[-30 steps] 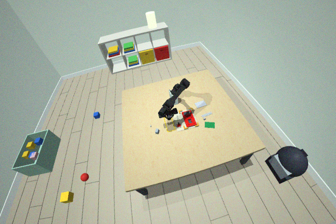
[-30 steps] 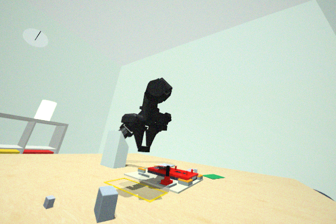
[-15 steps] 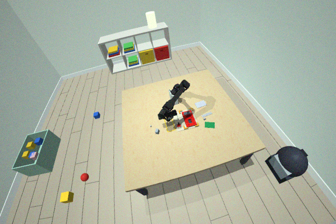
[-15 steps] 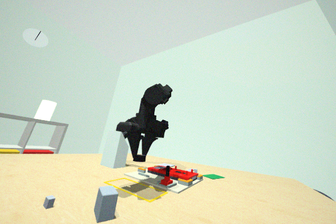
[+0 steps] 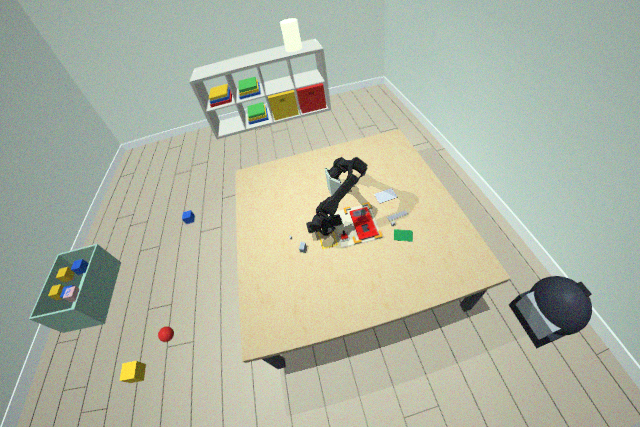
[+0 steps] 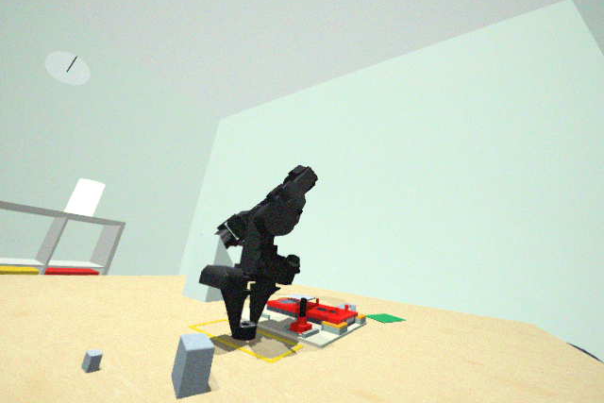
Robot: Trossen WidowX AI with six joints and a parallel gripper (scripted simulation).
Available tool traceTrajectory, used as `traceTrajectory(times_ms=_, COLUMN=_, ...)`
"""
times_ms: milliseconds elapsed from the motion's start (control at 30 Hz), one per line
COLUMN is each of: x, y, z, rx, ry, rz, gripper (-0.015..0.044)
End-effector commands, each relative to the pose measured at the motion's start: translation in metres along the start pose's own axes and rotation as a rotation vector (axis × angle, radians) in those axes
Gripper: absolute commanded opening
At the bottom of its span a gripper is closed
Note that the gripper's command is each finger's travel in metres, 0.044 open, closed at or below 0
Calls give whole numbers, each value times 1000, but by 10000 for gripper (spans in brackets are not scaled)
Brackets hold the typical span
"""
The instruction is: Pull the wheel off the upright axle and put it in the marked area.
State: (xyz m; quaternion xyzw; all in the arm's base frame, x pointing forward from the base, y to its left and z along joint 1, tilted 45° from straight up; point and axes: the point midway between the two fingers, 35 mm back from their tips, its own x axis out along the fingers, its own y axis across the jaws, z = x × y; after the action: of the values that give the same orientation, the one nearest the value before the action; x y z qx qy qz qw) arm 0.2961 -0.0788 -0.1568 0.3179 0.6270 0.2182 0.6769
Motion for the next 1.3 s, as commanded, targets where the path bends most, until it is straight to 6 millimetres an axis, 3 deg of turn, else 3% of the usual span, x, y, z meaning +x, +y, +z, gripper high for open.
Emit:
traceTrajectory(times_ms=0, x=0, y=0, z=0, rx=-1, ry=1, rz=0, gripper=53)
traceTrajectory(times_ms=267, x=0, y=0, z=0, rx=-1, ry=1, rz=0, gripper=262)
traceTrajectory(times_ms=333, x=-7, y=0, z=0, rx=0, ry=0, rz=0, gripper=300)
traceTrajectory(times_ms=533, x=-58, y=-1, z=-1, rx=4, ry=-12, rz=1, gripper=300)
traceTrajectory(times_ms=667, x=-60, y=-1, z=-1, rx=5, ry=-13, rz=1, gripper=300)
traceTrajectory(times_ms=700, x=-55, y=0, z=-3, rx=11, ry=-19, rz=4, gripper=326)
traceTrajectory(times_ms=833, x=-84, y=15, z=-41, rx=11, ry=-15, rz=-2, gripper=431)
traceTrajectory(times_ms=933, x=-102, y=31, z=-76, rx=9, ry=-10, rz=-1, gripper=440)
traceTrajectory(times_ms=1000, x=-106, y=35, z=-84, rx=8, ry=-9, rz=0, gripper=440)
traceTrajectory(times_ms=1267, x=-106, y=35, z=-84, rx=8, ry=-9, rz=0, gripper=440)
